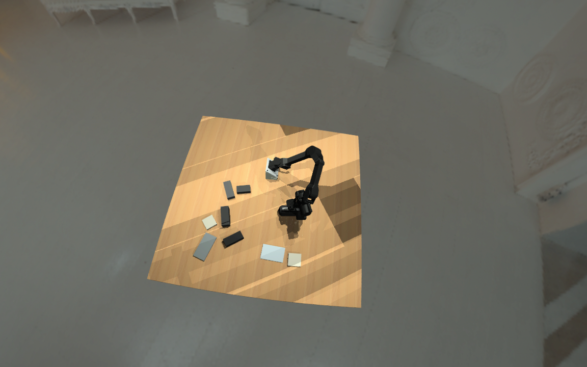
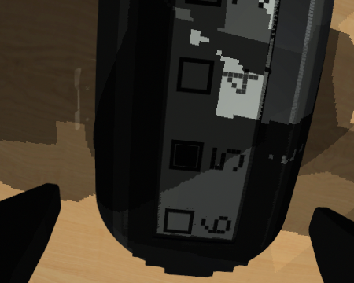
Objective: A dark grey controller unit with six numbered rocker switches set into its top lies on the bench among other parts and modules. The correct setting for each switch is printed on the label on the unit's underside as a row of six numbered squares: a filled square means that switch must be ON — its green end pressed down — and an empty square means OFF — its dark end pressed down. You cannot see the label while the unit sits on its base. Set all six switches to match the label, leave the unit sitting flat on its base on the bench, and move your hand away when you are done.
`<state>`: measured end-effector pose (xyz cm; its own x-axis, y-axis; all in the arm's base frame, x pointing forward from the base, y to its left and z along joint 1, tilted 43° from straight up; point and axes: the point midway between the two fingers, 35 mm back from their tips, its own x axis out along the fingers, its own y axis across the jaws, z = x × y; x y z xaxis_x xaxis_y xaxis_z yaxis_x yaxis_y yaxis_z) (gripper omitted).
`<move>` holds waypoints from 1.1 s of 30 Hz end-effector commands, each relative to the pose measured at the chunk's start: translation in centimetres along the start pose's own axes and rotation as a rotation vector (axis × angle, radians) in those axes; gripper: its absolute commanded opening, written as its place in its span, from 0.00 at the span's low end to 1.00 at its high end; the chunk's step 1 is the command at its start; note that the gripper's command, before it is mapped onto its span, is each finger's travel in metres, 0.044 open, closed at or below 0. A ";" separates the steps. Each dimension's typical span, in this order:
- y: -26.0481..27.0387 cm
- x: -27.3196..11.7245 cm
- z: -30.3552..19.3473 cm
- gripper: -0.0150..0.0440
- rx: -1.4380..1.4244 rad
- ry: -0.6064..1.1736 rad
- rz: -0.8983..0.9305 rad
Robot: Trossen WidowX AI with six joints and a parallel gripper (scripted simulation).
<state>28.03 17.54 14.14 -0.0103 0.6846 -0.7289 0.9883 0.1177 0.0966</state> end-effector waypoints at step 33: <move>-0.1 0.4 0.3 0.82 0.005 -0.005 -0.001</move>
<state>27.82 18.02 13.51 -0.0146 0.6833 -0.7300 0.9883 0.1207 0.0933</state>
